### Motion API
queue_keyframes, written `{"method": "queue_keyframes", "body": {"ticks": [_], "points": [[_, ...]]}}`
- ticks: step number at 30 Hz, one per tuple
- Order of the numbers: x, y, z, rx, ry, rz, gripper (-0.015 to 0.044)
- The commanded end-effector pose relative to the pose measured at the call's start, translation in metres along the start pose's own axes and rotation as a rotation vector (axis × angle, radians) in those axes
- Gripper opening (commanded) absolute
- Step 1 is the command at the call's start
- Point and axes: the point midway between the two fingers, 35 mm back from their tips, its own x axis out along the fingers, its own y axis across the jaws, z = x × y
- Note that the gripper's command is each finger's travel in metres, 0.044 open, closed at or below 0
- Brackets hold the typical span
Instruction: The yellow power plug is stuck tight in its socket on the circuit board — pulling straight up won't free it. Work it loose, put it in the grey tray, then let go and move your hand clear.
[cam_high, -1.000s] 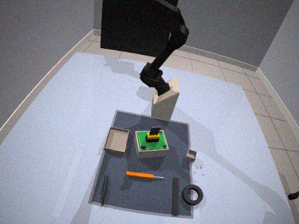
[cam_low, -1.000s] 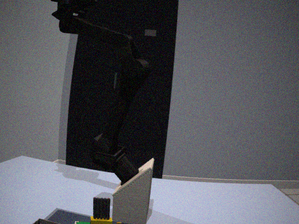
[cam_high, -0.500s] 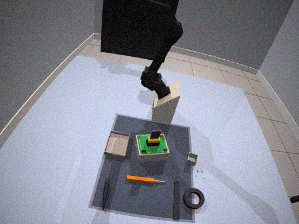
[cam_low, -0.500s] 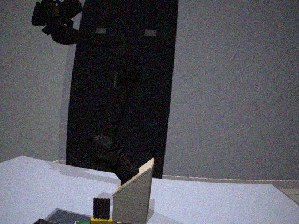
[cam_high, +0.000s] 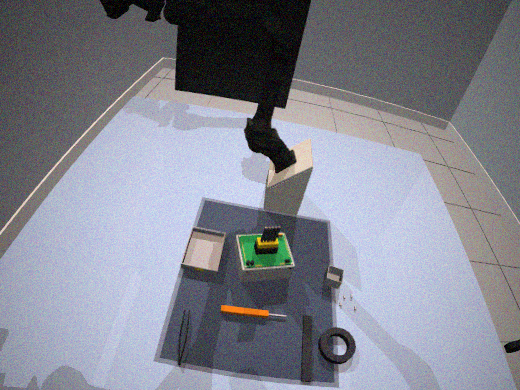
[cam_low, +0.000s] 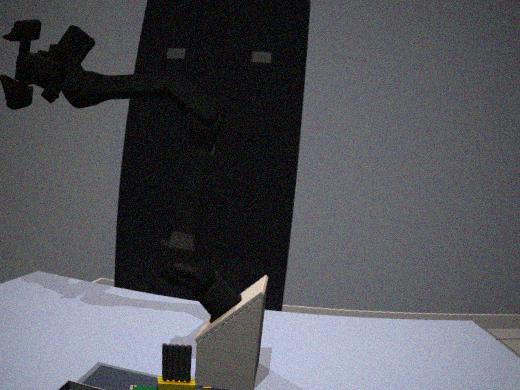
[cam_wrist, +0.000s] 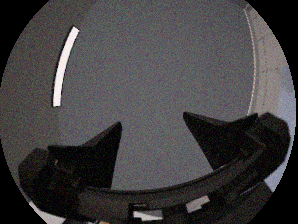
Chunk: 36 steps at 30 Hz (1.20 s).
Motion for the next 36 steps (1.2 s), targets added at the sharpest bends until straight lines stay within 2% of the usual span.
{"method": "queue_keyframes", "body": {"ticks": [1, 8, 14, 21, 27, 33, 36], "points": [[0.003, -0.04, -0.048, -0.003, 0.15, -0.107, 0.043], [-0.017, -0.093, -0.138, -0.019, 0.43, -0.275, 0.043], [-0.043, -0.11, -0.19, -0.037, 0.607, -0.337, 0.043], [-0.111, -0.128, -0.274, -0.093, 0.937, -0.42, 0.043], [-0.188, -0.13, -0.33, -0.172, 1.237, -0.448, 0.043], [-0.15, -0.128, -0.305, -0.121, 1.097, -0.436, 0.043], [-0.16, -0.13, -0.313, -0.131, 1.134, -0.441, 0.043]]}}
